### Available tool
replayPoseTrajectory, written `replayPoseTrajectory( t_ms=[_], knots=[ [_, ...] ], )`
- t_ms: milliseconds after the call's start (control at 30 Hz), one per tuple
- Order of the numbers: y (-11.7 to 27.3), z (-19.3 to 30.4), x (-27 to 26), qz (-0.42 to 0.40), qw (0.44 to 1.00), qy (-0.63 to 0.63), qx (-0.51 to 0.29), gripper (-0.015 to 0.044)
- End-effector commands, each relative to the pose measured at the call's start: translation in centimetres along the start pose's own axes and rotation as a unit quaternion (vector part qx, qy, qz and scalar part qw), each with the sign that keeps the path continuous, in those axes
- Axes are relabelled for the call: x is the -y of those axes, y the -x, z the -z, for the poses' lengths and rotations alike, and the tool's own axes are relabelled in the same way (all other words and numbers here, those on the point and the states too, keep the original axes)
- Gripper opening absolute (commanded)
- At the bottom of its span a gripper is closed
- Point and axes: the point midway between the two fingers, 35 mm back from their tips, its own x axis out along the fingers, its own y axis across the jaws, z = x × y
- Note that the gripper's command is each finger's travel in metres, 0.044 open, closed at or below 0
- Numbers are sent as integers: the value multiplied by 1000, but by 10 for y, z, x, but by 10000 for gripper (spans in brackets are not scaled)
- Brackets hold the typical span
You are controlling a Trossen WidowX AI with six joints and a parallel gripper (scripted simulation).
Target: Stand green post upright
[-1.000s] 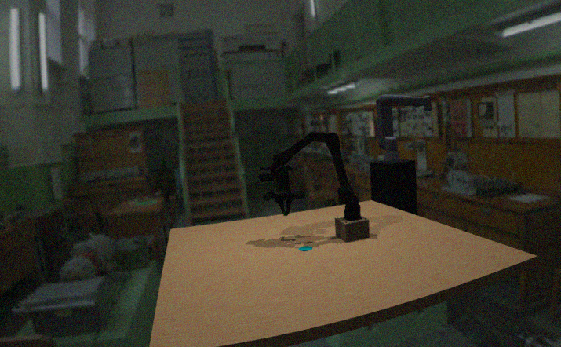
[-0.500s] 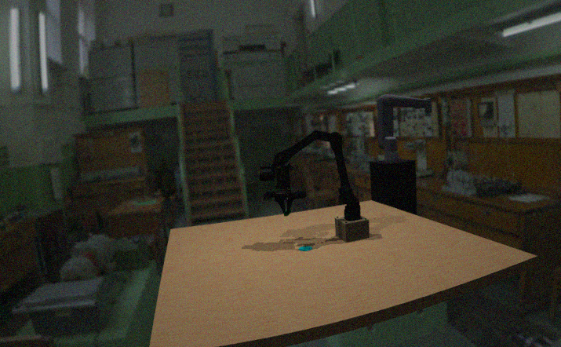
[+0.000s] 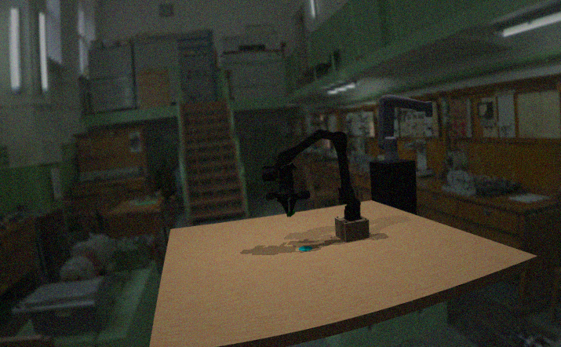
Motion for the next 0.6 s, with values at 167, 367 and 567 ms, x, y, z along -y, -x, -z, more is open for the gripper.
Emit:
replayPoseTrajectory(
  t_ms=[167,367,567],
  knots=[
    [3,-18,-20,-2,1000,-22,1,23],
    [5,-29,-33,-2,999,-37,1,23],
    [6,-40,-47,-3,999,-51,2,23]
  ],
)
